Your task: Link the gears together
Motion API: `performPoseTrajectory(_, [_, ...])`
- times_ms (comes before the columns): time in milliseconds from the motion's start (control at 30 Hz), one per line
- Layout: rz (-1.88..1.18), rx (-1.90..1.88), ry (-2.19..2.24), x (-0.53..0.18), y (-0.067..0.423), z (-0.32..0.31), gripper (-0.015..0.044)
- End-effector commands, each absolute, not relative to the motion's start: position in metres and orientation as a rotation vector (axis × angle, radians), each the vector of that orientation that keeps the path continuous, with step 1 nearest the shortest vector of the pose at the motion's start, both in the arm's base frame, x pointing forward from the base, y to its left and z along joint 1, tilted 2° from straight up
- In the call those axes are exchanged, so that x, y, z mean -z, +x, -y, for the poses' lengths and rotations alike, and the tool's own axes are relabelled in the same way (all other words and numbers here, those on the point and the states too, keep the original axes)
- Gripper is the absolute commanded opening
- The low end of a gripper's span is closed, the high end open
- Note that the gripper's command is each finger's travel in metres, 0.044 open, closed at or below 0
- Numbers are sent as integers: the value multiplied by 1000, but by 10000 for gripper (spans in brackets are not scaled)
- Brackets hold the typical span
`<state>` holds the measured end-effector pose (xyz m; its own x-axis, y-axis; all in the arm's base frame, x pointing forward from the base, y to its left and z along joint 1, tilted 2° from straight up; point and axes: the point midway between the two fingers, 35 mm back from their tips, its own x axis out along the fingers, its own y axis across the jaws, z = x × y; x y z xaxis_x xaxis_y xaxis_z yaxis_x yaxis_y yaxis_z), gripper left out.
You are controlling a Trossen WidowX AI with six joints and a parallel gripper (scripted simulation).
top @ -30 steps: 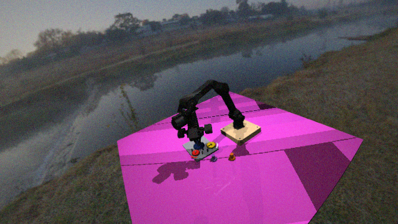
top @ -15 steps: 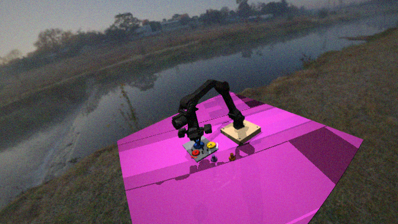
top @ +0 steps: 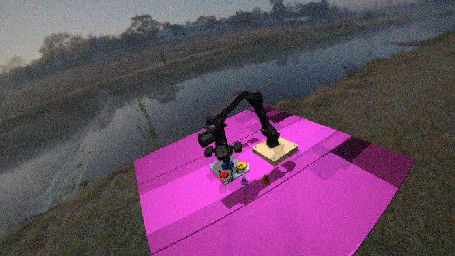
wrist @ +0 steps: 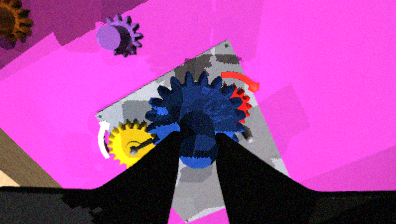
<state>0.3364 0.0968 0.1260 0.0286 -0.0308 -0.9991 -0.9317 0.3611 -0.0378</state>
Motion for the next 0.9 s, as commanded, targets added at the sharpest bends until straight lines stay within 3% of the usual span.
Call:
performPoseTrajectory(0, [-1353,-893,-973,-123,334,-90,0])
performPoseTrajectory(867, [-1353,-897,-978,-99,318,-58,0])
